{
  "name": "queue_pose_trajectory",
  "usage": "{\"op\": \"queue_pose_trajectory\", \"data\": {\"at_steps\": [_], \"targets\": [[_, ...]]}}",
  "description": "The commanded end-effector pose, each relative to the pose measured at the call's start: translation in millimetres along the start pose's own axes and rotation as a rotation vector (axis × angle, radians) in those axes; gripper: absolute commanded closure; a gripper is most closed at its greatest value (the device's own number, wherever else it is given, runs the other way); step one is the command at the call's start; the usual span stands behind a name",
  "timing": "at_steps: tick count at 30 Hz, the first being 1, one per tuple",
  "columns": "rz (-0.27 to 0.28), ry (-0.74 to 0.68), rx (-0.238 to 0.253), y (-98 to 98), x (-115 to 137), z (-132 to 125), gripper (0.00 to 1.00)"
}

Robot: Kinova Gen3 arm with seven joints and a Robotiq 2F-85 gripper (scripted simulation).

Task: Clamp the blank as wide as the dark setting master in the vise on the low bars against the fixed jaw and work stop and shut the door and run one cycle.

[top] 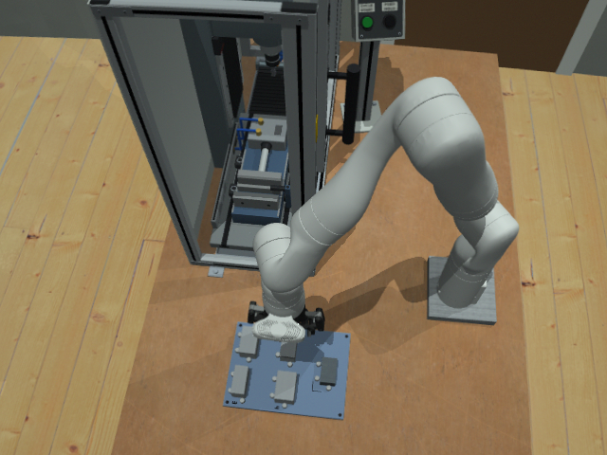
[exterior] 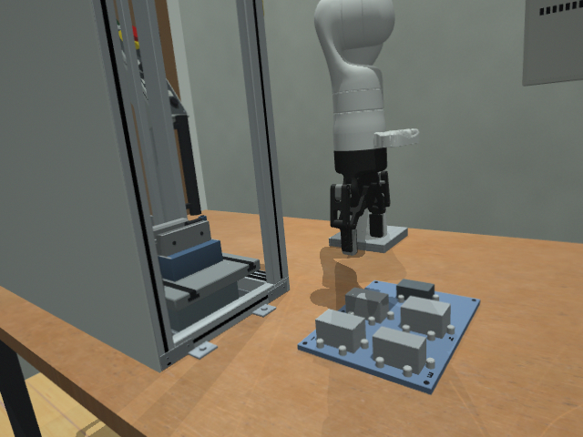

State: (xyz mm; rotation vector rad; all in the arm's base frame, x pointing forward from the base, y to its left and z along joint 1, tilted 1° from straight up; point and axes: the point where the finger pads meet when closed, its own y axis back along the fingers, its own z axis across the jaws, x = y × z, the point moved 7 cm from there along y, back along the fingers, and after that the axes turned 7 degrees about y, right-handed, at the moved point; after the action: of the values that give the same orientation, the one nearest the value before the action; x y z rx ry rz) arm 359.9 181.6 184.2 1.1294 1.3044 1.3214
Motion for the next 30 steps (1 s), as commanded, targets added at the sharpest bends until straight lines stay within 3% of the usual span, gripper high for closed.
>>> {"op": "queue_pose_trajectory", "data": {"at_steps": [1, 3, 15, 20, 30], "targets": [[0.001, 0.0, 0.0, -15.1, 0.1, 0.1, 0.0], [0.001, 0.0, 0.0, -27.1, 0.1, 0.1, 0.0], [0.001, 0.0, 0.0, -27.1, 0.1, 0.1, 0.0], [0.001, 0.0, 0.0, -57.1, 0.1, 0.0, 0.0], [0.001, 0.0, 0.0, -57.1, 0.1, 0.0, 0.0]]}}
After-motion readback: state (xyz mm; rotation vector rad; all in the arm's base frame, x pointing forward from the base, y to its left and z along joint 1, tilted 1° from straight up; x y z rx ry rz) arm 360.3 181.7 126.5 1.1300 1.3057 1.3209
